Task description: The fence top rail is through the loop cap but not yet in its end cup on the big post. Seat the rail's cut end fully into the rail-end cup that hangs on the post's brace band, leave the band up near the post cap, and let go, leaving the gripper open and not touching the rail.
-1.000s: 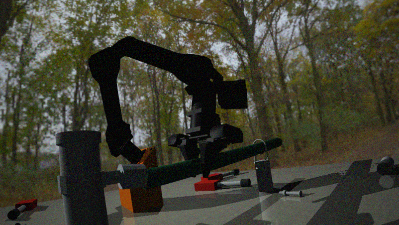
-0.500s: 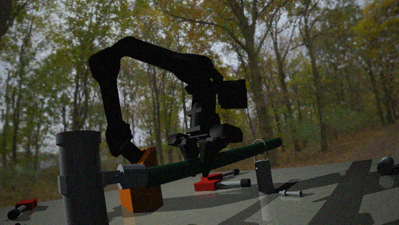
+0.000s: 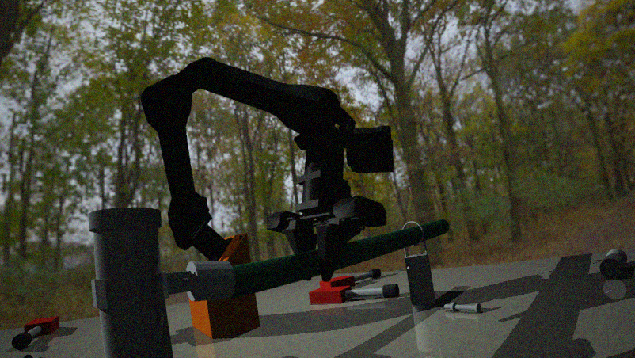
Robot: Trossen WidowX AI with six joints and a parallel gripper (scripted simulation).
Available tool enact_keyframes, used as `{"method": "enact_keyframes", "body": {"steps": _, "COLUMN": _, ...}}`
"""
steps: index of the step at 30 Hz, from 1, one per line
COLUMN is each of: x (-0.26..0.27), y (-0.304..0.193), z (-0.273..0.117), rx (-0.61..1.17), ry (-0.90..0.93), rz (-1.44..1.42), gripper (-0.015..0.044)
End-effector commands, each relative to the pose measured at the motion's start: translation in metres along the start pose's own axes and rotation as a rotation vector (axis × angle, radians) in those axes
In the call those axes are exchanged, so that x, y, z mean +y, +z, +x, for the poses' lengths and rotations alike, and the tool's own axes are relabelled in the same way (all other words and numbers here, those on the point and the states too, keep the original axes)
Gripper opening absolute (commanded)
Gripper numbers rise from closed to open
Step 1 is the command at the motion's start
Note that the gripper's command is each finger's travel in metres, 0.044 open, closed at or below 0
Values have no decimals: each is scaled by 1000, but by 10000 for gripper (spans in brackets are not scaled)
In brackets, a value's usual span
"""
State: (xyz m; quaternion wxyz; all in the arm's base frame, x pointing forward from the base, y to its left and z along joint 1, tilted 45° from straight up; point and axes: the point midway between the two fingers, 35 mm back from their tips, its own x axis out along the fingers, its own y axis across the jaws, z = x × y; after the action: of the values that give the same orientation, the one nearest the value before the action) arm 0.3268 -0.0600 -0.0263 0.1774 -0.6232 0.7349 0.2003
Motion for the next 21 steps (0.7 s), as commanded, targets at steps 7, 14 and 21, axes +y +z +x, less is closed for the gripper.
{"method": "enact_keyframes", "body": {"steps": 7, "x": -1, "y": -8, "z": -4, "rx": 13, "ry": -8, "rz": -3, "gripper": 0}}
{"method": "enact_keyframes", "body": {"steps": 14, "x": 0, "y": 0, "z": 0, "rx": 0, "ry": 2, "rz": -2, "gripper": 0}}
{"method": "enact_keyframes", "body": {"steps": 21, "x": 0, "y": -2, "z": -1, "rx": 0, "ry": 2, "rz": -2, "gripper": 0}}
